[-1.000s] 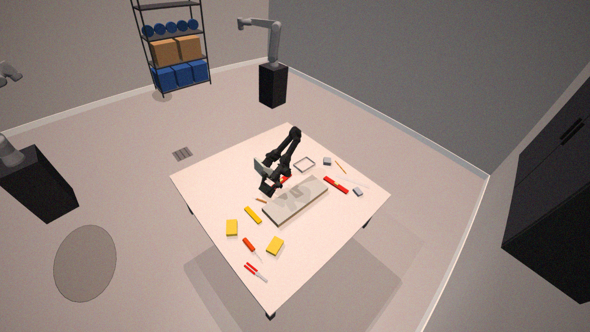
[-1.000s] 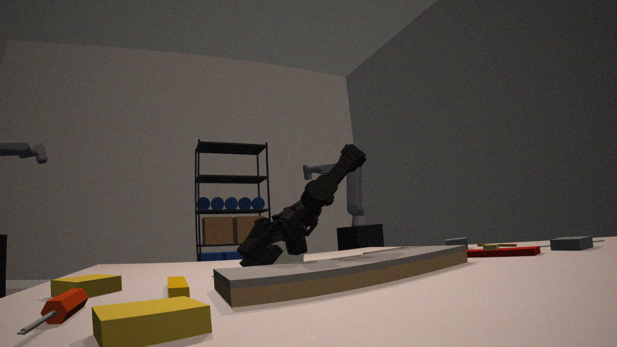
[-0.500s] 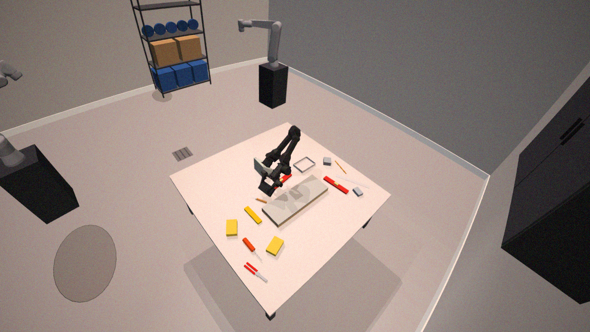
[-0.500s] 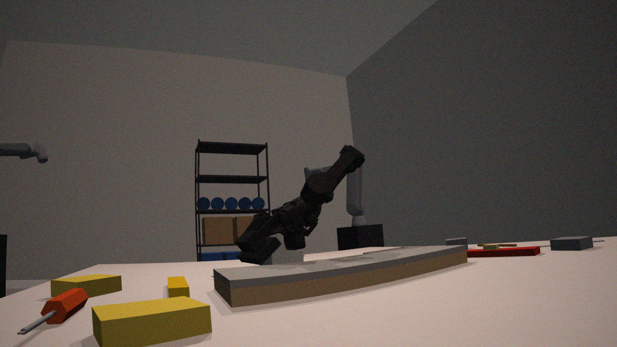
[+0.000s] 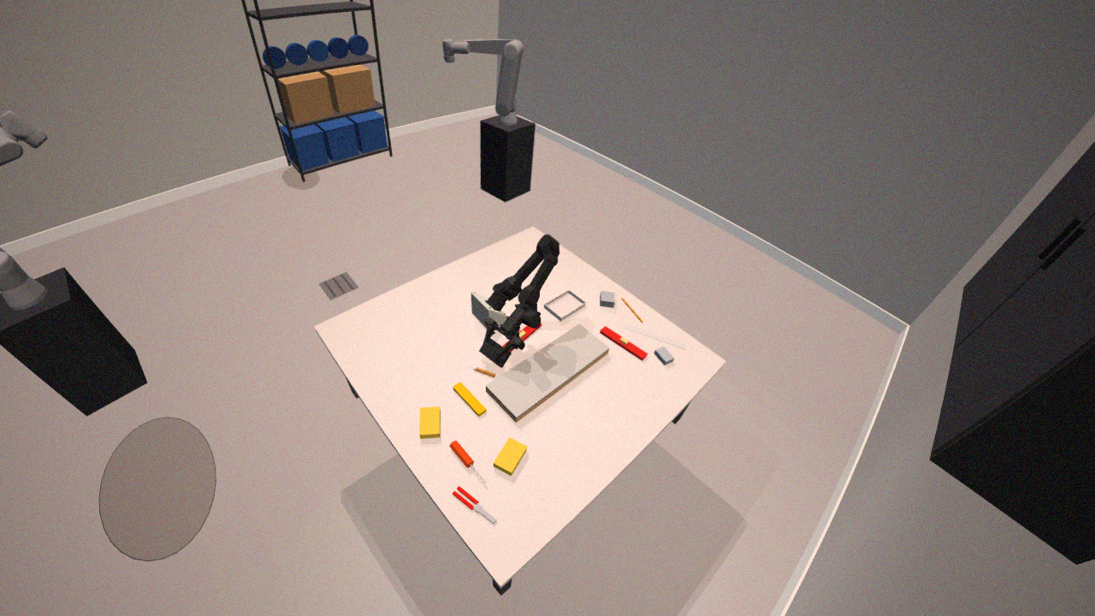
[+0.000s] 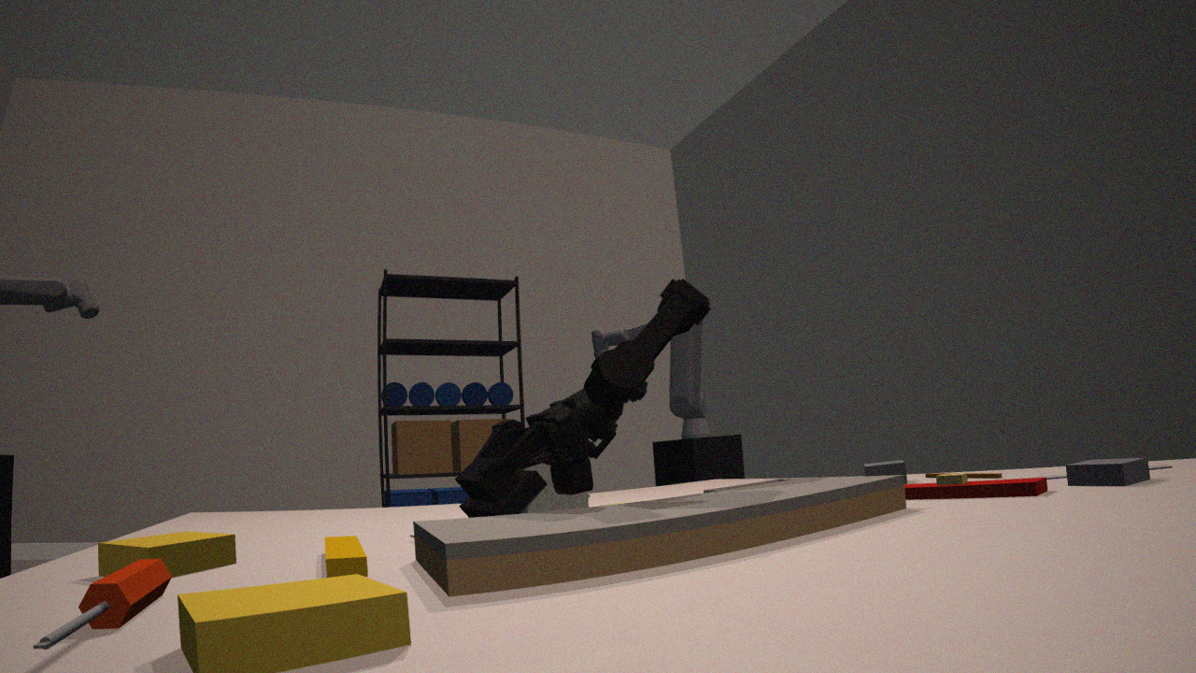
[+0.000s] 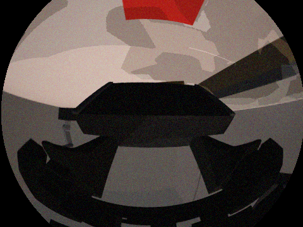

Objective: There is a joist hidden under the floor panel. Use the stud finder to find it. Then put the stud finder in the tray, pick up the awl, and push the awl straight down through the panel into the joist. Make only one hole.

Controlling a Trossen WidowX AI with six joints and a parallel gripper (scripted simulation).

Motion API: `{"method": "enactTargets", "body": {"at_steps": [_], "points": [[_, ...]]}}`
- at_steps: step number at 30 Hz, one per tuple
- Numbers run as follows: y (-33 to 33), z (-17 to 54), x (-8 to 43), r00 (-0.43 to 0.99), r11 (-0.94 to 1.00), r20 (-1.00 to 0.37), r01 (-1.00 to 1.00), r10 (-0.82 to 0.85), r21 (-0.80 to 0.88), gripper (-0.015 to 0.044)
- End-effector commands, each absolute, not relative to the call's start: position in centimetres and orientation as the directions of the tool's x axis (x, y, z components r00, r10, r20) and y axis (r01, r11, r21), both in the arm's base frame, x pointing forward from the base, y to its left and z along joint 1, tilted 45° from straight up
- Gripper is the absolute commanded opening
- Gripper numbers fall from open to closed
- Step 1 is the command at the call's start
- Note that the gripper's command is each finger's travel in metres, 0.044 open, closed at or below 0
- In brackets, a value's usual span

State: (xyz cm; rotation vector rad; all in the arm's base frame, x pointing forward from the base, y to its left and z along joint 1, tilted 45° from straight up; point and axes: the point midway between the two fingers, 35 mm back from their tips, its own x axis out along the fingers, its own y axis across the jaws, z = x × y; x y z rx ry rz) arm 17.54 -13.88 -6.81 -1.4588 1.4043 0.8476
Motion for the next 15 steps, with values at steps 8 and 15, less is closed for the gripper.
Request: {"method": "enactTargets", "body": {"at_steps": [8,15], "points": [[-13.1,-7.7,17.7,0.112,0.071,-0.925,-0.987,-0.363,-0.147,0.0],[-12.4,-8.3,17.8,0.111,0.071,-0.927,-0.987,-0.359,-0.146,0.0]]}}
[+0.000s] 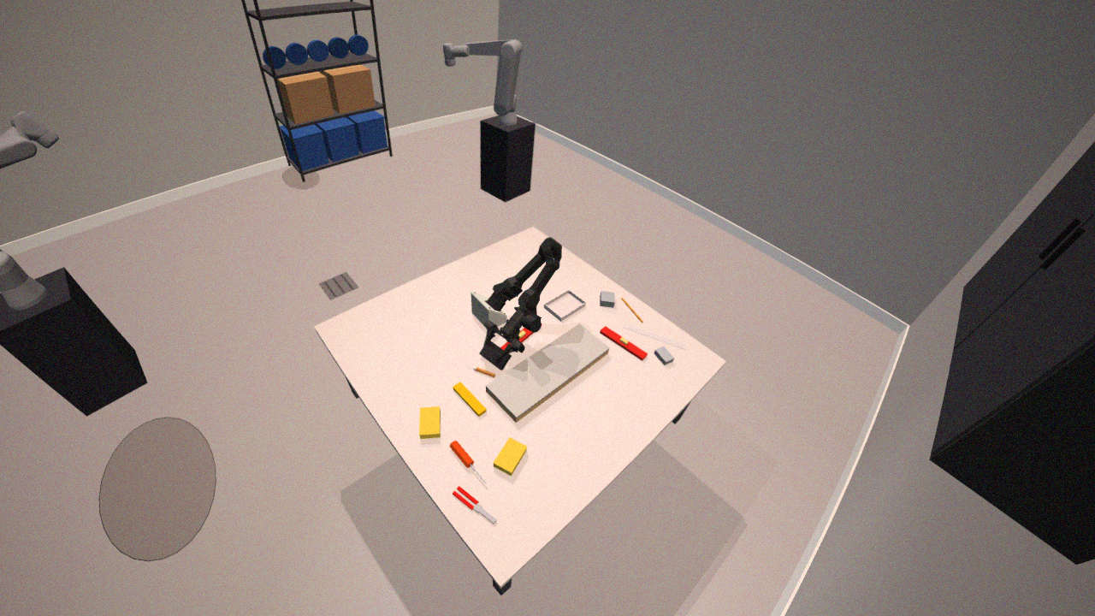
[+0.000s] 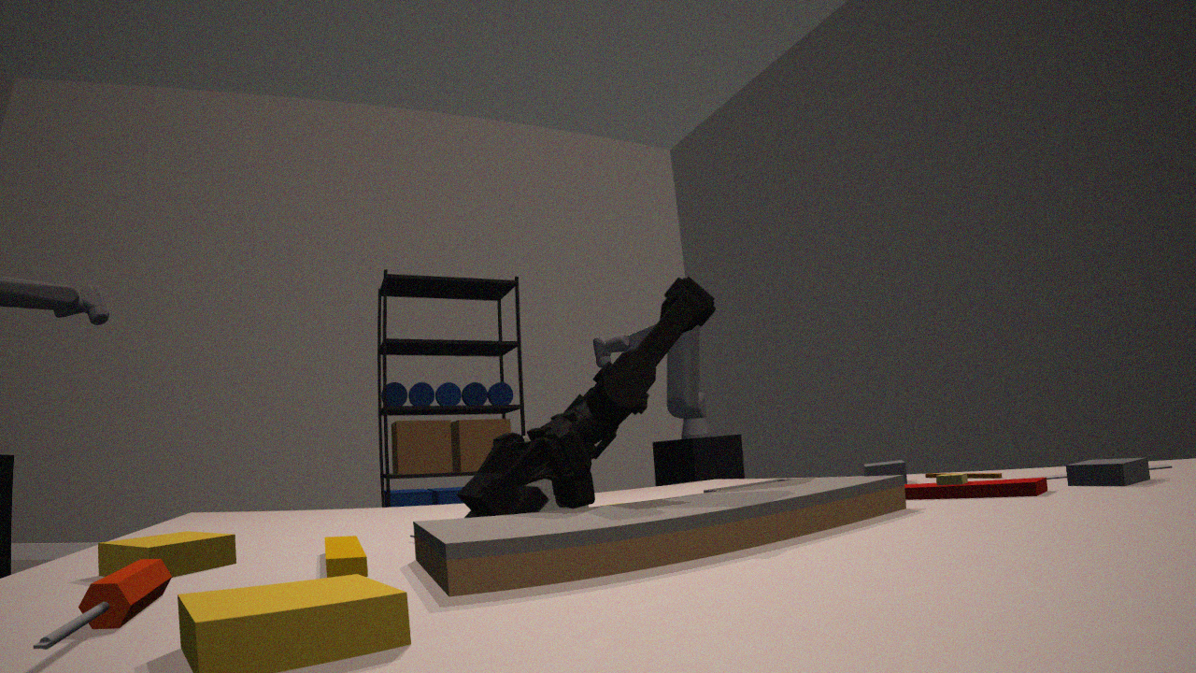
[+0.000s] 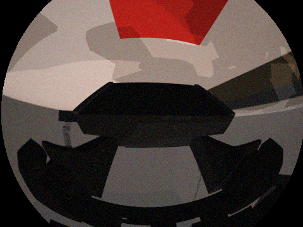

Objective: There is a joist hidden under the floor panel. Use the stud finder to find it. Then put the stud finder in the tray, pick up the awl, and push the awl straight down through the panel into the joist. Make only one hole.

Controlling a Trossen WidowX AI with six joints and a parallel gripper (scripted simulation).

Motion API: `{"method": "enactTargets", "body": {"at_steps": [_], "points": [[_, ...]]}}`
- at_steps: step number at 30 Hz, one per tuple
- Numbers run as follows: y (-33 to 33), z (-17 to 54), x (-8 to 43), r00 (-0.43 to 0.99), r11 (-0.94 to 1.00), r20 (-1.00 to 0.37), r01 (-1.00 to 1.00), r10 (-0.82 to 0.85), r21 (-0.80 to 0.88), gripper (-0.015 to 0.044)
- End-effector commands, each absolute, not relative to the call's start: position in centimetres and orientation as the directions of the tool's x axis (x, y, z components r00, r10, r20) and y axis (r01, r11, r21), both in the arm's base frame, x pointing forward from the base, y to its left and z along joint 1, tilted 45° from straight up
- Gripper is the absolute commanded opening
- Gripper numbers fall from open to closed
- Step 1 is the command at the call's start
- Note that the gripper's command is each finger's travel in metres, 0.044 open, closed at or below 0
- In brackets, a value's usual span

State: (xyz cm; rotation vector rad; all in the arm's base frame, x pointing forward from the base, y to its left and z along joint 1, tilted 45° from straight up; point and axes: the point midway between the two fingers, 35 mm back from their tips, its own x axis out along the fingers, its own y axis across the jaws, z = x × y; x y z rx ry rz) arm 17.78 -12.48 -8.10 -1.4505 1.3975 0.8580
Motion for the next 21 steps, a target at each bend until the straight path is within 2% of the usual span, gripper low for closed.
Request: {"method": "enactTargets", "body": {"at_steps": [1,14,21], "points": [[-12.41,-8.27,17.78,0.111,0.071,-0.927,-0.987,-0.359,-0.146,0.0026],[-11.77,-8.45,17.84,0.114,0.064,-0.93,-0.987,-0.348,-0.144,0.0368],[-11.74,-8.45,17.83,0.114,0.064,-0.93,-0.987,-0.348,-0.144,0.038]]}}
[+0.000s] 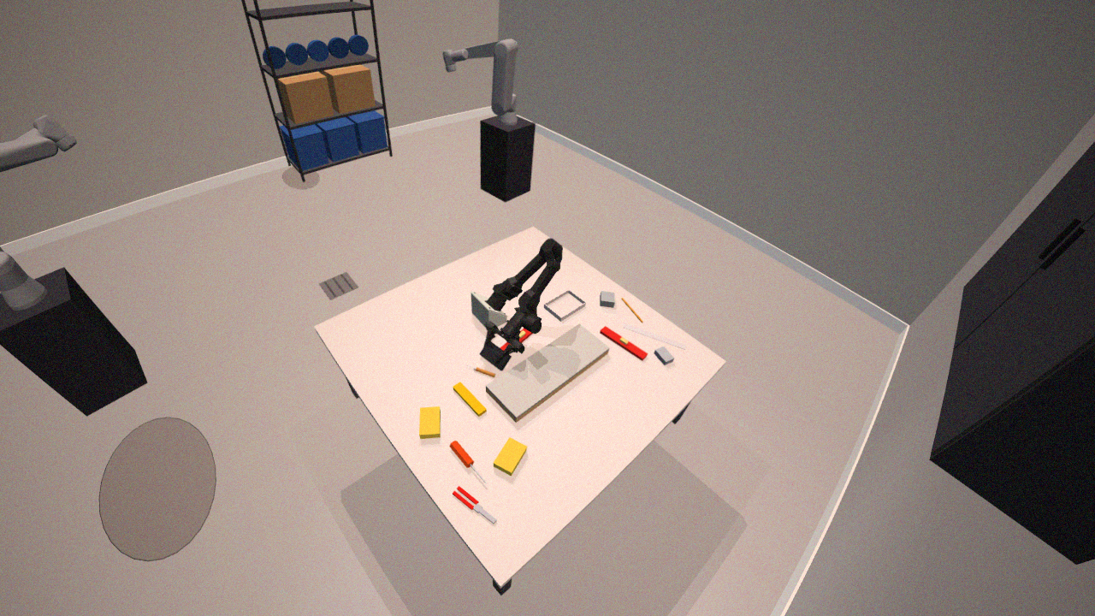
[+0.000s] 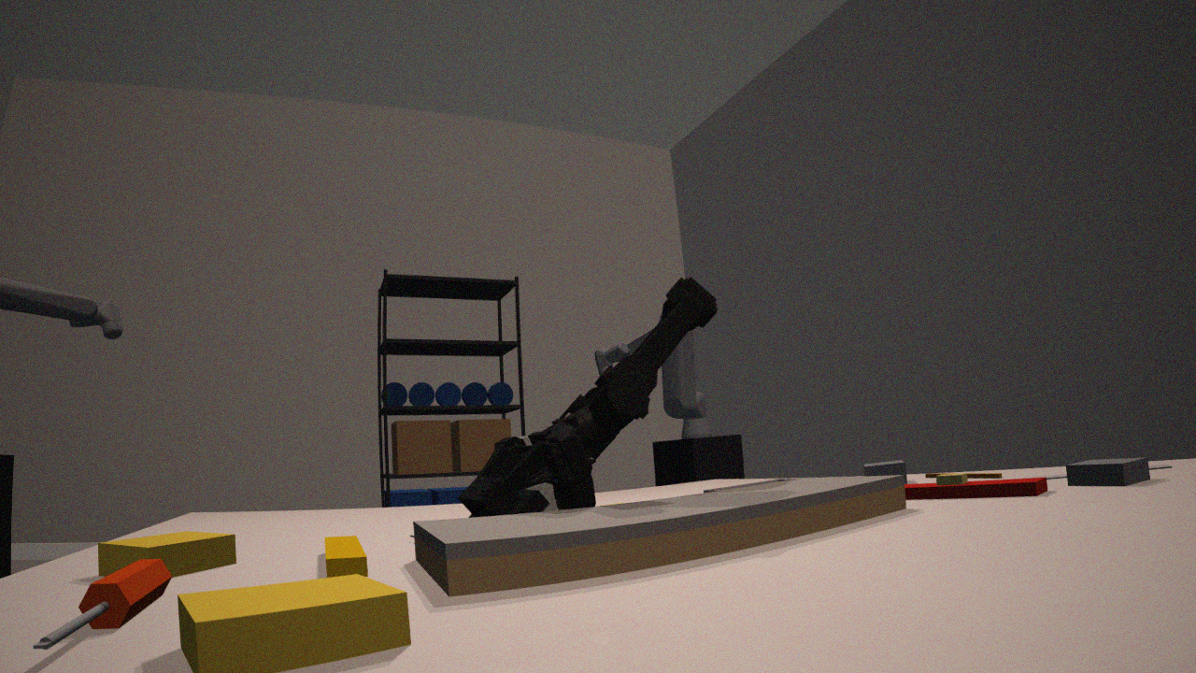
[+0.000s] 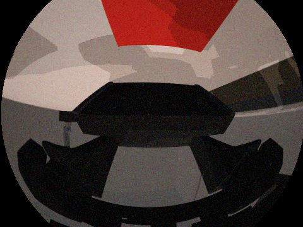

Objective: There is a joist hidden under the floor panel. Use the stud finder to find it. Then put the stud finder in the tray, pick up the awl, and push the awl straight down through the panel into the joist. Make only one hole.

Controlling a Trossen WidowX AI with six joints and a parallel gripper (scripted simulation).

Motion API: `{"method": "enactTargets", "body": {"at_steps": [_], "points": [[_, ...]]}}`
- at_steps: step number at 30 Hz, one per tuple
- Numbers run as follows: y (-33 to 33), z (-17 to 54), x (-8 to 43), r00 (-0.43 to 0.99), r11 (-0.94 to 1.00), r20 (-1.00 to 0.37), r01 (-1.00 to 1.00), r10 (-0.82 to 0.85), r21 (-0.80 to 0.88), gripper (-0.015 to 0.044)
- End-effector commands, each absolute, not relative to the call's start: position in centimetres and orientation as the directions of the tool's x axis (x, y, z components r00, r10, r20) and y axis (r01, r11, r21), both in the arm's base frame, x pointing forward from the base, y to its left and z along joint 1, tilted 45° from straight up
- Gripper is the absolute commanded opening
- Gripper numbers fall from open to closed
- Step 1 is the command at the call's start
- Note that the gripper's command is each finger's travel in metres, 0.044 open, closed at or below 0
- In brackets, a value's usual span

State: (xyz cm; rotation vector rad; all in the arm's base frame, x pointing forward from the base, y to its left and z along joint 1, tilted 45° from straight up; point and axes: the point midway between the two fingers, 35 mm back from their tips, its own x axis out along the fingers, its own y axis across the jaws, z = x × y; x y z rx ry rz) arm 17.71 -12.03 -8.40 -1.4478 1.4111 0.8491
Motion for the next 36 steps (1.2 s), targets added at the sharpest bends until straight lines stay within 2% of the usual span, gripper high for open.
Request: {"method": "enactTargets", "body": {"at_steps": [1,36], "points": [[-11.74,-8.45,17.83,0.114,0.064,-0.93,-0.987,-0.348,-0.144,0.038],[-11.46,-8.34,17.81,0.113,0.064,-0.931,-0.987,-0.348,-0.144,0.038]]}}
